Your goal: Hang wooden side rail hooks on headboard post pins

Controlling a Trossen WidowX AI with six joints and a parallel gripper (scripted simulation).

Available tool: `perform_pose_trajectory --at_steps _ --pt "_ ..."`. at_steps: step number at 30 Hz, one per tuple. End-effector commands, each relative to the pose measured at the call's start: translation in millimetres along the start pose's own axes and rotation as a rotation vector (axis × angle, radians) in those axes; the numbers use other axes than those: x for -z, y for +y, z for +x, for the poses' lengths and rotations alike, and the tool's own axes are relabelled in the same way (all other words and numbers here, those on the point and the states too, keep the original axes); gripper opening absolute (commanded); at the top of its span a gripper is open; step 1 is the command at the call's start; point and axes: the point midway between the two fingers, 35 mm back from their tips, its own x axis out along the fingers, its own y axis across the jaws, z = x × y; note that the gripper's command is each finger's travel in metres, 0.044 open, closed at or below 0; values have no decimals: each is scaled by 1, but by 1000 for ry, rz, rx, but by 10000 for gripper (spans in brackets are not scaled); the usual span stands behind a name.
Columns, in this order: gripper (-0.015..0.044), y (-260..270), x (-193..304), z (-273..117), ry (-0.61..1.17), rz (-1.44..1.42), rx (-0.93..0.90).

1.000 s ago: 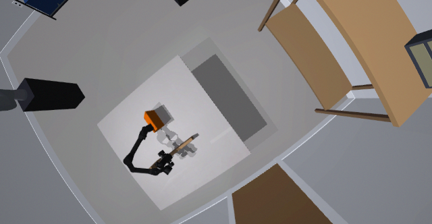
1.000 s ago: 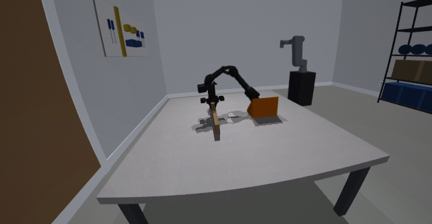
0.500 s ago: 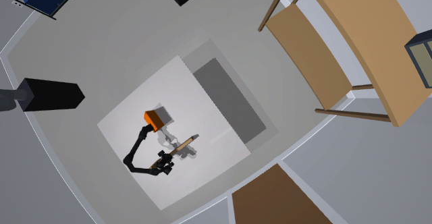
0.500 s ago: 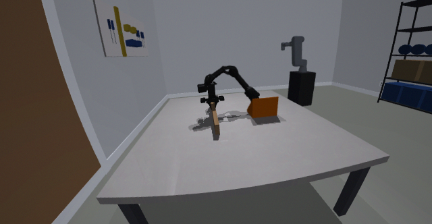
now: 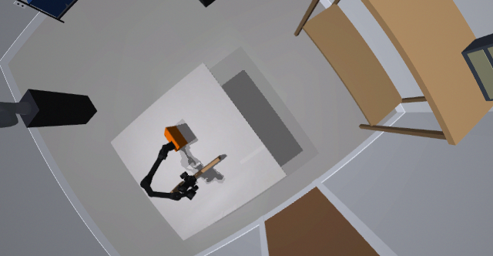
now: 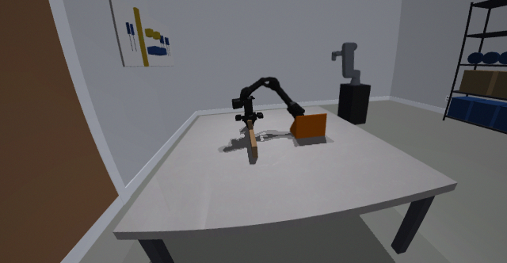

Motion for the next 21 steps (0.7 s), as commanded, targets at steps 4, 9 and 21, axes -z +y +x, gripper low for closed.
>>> perform_pose_trajectory --at_steps 4,9,21 --pt "0 0 -1 -4 -9 -2 12" --pt "0 0 -1 -3 -9 -2 12" --pt "0 0 1 -3 -9 -2 12"
